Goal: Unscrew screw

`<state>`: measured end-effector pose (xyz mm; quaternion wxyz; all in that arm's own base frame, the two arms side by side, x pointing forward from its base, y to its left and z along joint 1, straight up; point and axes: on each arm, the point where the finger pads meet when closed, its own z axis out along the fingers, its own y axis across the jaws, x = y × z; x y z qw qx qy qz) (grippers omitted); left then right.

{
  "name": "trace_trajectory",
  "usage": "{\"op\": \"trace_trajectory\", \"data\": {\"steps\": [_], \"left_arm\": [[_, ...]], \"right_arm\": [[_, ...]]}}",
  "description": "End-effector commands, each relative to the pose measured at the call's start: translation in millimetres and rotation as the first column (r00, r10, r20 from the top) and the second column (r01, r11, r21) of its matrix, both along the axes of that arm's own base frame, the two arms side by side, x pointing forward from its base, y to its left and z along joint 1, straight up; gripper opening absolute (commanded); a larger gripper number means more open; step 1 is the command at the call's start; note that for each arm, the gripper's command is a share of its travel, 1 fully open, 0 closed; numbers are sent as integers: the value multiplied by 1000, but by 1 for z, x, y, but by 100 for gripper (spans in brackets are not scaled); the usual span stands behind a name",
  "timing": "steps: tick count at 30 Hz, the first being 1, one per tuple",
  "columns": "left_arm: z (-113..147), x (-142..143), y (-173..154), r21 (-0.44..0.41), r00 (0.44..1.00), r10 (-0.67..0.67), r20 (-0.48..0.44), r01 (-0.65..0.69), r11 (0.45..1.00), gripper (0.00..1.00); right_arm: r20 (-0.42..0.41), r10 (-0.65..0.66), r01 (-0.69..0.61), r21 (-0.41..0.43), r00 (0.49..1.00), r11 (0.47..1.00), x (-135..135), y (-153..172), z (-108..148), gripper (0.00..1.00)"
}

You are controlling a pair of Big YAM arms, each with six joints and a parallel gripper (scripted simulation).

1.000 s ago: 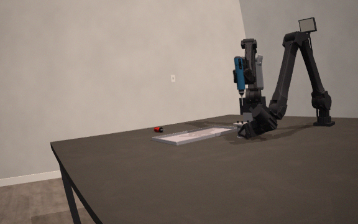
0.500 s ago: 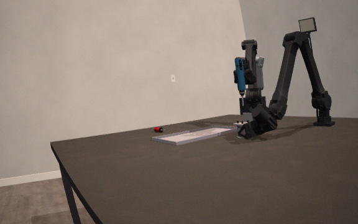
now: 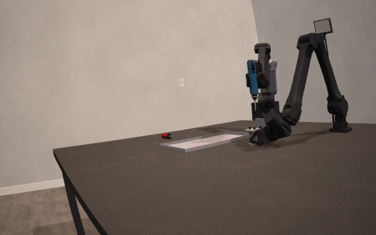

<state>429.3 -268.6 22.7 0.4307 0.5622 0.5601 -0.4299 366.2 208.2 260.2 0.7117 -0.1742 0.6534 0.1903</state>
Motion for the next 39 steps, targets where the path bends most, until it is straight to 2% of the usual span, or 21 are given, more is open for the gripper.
{"op": "trace_trajectory", "data": {"steps": [1, 2, 6, 7, 8, 11, 13, 17, 19, 23, 24, 25, 26, 28, 32, 39], "left_arm": [[7, 8, -2, -7, 1000, 1, 23, -1, 1000, 59], [7, 8, -2, -7, 1000, 1, 23, -1, 1000, 59], [7, 8, -2, -7, 1000, 1, 23, -1, 1000, 59], [7, 8, -2, -7, 1000, 1, 23, -1, 1000, 59], [7, 8, -2, -7, 1000, 1, 23, -1, 1000, 59], [7, 8, -2, -7, 1000, 1, 23, -1, 1000, 59], [7, 8, -2, -7, 1000, 1, 23, -1, 1000, 59], [7, 8, -2, -7, 1000, 1, 23, -1, 1000, 59], [7, 8, -2, -7, 1000, 1, 23, -1, 1000, 59], [7, 8, -2, -7, 1000, 1, 23, -1, 1000, 59], [7, 8, -2, -7, 1000, 1, 23, -1, 1000, 59], [7, 8, -2, -7, 1000, 1, 23, -1, 1000, 59], [7, 8, -2, -7, 1000, 1, 23, -1, 1000, 59], [7, 8, -2, -7, 1000, 1, 23, -1, 1000, 59], [7, 8, -2, -7, 1000, 1, 23, -1, 1000, 59], [7, 8, -2, -7, 1000, 1, 23, -1, 1000, 59]], "right_arm": [[27, -13, 12, 20, 1000, 1000, -1, -8, 15, 42], [44, -13, 12, 29, 999, 1000, 1, -7, 25, 42], [23, -12, 12, 17, 1000, 1000, -7, -12, 13, 42], [31, -13, 12, 22, 999, 1000, -7, -11, 16, 42], [68, -14, 11, 42, 998, 999, -2, -9, 36, 42], [75, -14, 11, 47, 997, 999, -1, -8, 40, 42], [23, -13, 12, 17, 1000, 1000, -9, -13, 13, 42], [23, -12, 12, 18, 1000, 1000, -14, -15, 13, 42], [45, -13, 12, 30, 999, 999, -12, -15, 26, 42], [22, -12, 12, 17, 1000, 1000, -20, -19, 13, 42], [24, -13, 12, 19, 1000, 1000, -20, -19, 14, 42], [66, -14, 11, 42, 998, 999, -15, -16, 35, 42], [78, -14, 10, 48, 997, 999, -14, -16, 41, 42], [78, -14, 10, 48, 997, 999, -14, -16, 41, 42], [29, -13, 12, 21, 999, 1000, -20, -19, 17, 42], [29, -13, 12, 21, 999, 1000, -24, -21, 15, 42]]}}
